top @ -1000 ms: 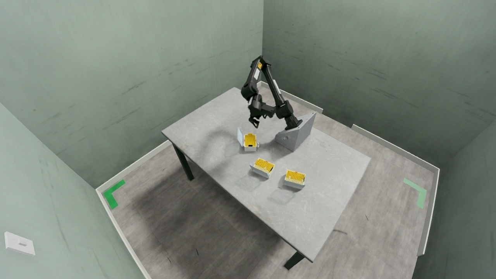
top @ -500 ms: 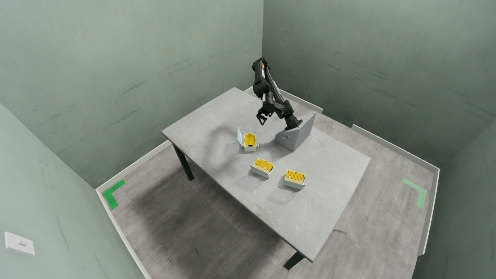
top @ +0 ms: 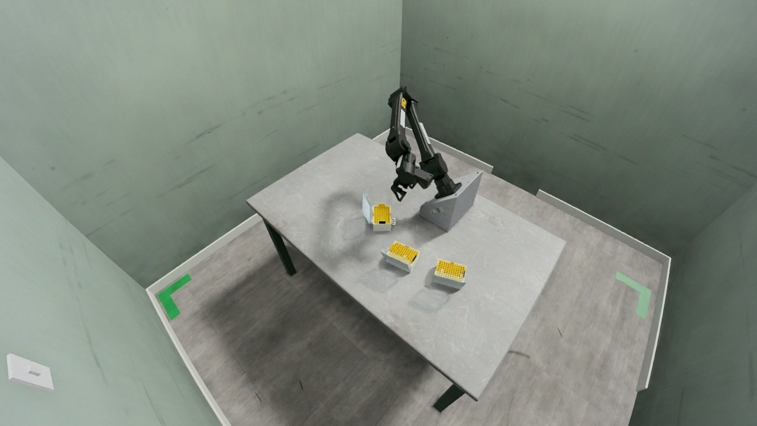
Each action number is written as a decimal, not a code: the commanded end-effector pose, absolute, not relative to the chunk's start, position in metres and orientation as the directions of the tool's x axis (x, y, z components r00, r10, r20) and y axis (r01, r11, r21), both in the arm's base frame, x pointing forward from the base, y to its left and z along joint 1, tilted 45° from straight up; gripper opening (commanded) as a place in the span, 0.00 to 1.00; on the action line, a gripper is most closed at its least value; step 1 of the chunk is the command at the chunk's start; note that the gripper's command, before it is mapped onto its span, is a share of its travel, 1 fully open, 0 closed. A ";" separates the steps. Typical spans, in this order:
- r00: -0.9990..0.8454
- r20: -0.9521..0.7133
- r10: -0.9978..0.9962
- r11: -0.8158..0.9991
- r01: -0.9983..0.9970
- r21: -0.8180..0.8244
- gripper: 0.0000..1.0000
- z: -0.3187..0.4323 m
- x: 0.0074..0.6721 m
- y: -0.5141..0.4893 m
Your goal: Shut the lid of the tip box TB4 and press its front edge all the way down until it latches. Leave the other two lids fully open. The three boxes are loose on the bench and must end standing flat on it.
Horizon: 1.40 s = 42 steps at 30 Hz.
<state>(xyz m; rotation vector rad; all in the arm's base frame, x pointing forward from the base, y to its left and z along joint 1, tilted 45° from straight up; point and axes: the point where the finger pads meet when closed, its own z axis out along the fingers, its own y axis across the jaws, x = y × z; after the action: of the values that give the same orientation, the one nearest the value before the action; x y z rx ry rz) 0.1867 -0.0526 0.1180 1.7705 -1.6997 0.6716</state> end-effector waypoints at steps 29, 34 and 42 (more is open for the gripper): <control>0.089 0.698 -0.710 -0.029 -0.995 0.097 1.00 0.023 0.181 -0.146; 0.078 0.704 -0.706 -0.034 -0.997 0.076 1.00 0.029 0.190 -0.145; 0.078 0.704 -0.706 -0.034 -0.997 0.076 1.00 0.029 0.190 -0.145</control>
<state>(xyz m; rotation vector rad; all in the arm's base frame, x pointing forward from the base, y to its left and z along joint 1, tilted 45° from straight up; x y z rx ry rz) 0.1795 -0.1437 0.0240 1.7907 -1.6765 0.6415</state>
